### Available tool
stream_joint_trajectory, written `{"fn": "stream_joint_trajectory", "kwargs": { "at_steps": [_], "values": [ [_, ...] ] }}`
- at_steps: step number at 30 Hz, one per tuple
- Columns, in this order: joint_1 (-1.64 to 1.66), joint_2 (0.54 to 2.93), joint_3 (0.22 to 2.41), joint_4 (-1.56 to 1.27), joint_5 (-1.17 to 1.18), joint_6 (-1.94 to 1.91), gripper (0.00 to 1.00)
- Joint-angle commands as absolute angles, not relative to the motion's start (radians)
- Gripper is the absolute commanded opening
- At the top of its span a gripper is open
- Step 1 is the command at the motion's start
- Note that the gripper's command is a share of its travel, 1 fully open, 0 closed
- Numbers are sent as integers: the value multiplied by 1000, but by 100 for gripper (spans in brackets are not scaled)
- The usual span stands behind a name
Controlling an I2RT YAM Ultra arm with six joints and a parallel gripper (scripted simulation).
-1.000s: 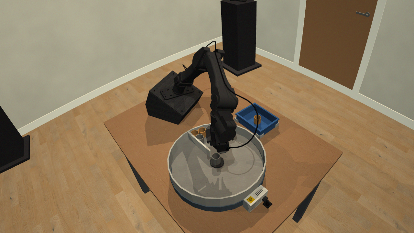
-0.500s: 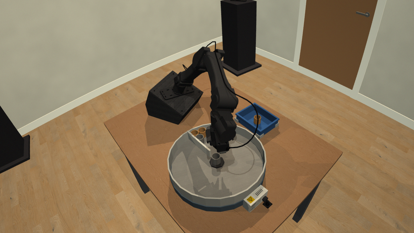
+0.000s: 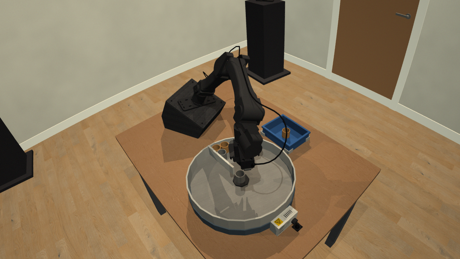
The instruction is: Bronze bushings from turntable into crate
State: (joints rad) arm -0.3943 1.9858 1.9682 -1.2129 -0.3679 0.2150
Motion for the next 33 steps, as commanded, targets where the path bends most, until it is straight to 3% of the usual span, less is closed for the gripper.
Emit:
{"fn": "stream_joint_trajectory", "kwargs": {
  "at_steps": [1, 26, 33],
  "values": [
    [-413, 1974, 2004, -1221, -378, 206, 16],
    [-413, 1951, 1996, -1205, -378, 225, 13],
    [-415, 1925, 1907, -1180, -380, 264, 13]
  ]
}}
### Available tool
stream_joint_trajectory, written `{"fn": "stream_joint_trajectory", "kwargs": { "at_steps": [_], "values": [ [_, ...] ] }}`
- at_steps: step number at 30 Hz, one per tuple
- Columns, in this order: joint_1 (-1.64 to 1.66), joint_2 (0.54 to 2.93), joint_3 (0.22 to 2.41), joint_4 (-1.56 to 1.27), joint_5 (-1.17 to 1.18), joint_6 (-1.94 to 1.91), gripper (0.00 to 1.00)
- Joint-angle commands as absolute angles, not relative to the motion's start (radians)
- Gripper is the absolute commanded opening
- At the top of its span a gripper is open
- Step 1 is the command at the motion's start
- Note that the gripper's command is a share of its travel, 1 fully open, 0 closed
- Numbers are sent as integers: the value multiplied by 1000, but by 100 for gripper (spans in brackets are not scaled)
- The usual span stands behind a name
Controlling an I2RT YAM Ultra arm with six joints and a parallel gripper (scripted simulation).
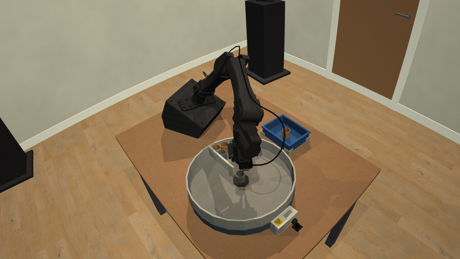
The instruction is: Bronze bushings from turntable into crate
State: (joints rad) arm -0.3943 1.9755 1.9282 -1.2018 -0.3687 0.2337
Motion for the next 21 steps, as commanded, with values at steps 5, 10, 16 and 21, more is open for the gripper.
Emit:
{"fn": "stream_joint_trajectory", "kwargs": {
  "at_steps": [5, 10, 16, 21],
  "values": [
    [-418, 1882, 1830, -1153, -382, 321, 13],
    [-421, 1843, 1764, -1127, -381, 370, 13],
    [-429, 1757, 1617, -1078, -386, 493, 13],
    [-441, 1671, 1476, -1034, -391, 627, 13]
  ]
}}
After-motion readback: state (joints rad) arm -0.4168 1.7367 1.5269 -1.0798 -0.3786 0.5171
